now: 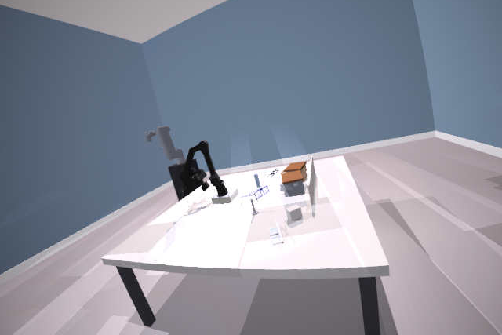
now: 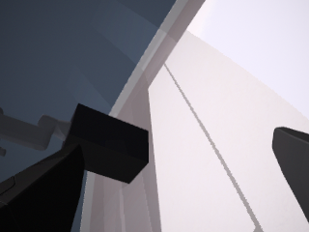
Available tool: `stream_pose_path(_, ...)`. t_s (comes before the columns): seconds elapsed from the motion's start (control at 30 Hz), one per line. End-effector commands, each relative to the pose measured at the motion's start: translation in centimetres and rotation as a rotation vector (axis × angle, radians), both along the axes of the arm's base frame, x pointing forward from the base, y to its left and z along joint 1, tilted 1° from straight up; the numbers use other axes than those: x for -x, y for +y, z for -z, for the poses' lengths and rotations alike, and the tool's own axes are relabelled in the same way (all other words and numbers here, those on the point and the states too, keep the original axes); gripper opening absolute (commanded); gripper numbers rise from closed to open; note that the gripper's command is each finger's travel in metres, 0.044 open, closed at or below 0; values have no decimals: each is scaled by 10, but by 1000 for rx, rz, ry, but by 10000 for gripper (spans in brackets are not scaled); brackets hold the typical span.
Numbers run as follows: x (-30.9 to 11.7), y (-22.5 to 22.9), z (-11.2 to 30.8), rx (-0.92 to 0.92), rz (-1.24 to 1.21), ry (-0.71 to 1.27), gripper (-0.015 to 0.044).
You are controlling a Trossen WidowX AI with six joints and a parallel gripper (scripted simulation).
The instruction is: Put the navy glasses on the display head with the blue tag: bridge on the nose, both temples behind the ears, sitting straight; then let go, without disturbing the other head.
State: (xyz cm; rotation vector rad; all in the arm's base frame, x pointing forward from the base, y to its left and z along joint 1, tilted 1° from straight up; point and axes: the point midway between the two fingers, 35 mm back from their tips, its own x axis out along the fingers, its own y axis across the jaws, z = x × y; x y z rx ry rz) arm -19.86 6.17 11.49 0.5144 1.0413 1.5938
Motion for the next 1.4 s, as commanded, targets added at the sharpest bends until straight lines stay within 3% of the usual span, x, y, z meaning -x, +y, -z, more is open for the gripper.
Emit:
stream_pose_path(0.0,0,0,0,0,0,0,426)
stream_pose_path(0.23,0,0,0,0,0,0,440)
stream_pose_path(0.53,3,-80,15,277,-176,218,204)
stream_pose_path(0.73,-17,-146,25,506,-288,242,200)
stream_pose_path(1.07,-100,-239,43,927,-427,232,200)
stream_pose_path(1.37,-213,-273,52,1243,-482,65,200)
